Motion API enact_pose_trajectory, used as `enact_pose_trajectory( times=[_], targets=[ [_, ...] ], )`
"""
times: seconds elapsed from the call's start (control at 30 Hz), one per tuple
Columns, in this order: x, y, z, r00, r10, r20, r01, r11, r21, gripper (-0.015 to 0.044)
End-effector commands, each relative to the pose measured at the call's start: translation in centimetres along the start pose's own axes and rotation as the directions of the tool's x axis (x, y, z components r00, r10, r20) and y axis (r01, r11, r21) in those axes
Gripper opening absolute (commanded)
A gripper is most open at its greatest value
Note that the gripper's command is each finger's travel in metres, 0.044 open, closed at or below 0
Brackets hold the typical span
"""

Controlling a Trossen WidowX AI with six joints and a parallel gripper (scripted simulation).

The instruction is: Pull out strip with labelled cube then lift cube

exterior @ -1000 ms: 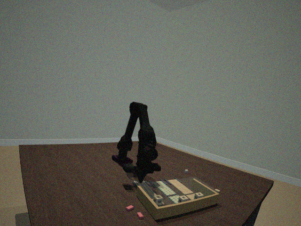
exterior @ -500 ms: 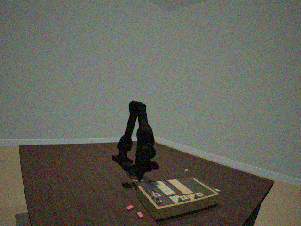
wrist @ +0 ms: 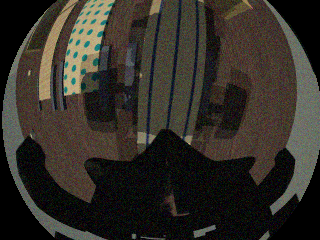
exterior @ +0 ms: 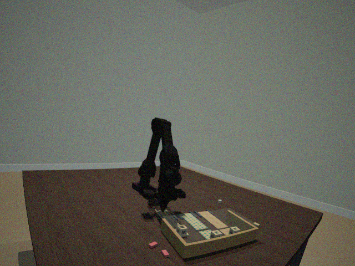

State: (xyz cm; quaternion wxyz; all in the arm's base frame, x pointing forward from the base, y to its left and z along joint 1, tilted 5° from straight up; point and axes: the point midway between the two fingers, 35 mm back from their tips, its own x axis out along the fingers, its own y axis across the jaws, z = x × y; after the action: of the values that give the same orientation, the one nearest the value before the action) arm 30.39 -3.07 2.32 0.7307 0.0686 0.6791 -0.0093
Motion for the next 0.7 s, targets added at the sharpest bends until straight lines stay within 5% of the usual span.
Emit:
enact_pose_trajectory(
  times=[0.0, 0.67],
  targets=[
    [0.6, -0.1, -1.7, 0.999, -0.002, -0.035, 0.002, 1.0, -0.001, 0.0],
    [0.6, -0.2, -4.2, 0.999, -0.002, -0.037, 0.002, 1.0, -0.001, 0.0]
  ],
)
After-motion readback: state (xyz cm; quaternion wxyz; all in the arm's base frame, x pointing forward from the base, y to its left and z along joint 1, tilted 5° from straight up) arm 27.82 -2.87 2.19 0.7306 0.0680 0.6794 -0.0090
